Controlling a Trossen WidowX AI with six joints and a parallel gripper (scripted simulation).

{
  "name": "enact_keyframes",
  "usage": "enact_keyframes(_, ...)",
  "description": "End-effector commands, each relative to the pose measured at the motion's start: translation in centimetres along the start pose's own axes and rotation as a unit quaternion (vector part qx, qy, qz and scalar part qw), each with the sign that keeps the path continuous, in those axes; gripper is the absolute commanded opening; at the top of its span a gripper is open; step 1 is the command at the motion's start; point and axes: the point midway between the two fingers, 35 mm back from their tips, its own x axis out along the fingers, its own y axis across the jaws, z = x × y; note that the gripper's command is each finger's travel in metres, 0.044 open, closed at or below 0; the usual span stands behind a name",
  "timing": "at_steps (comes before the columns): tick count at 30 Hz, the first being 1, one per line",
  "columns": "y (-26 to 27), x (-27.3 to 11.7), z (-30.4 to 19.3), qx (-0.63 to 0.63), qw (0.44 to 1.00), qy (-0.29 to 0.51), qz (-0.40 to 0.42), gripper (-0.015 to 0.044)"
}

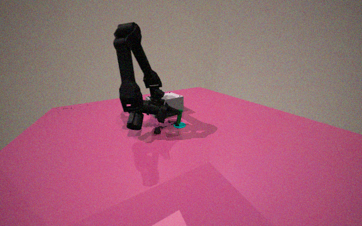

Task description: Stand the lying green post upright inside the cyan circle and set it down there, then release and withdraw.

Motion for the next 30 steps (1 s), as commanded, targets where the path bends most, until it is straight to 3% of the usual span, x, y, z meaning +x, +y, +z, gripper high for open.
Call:
enact_keyframes(1,0.59,0.89,-0.66,0.01,1.0,-0.006,0.001,0.0023)
enact_keyframes(12,0.59,0.89,-0.66,0.01,1.0,-0.006,0.001,0.0023)
enact_keyframes(26,0.59,0.89,-0.66,0.01,1.0,-0.006,0.001,0.039)
enact_keyframes(30,0.36,0.5,0.24,0.015,1.0,-0.009,-0.003,0.04)
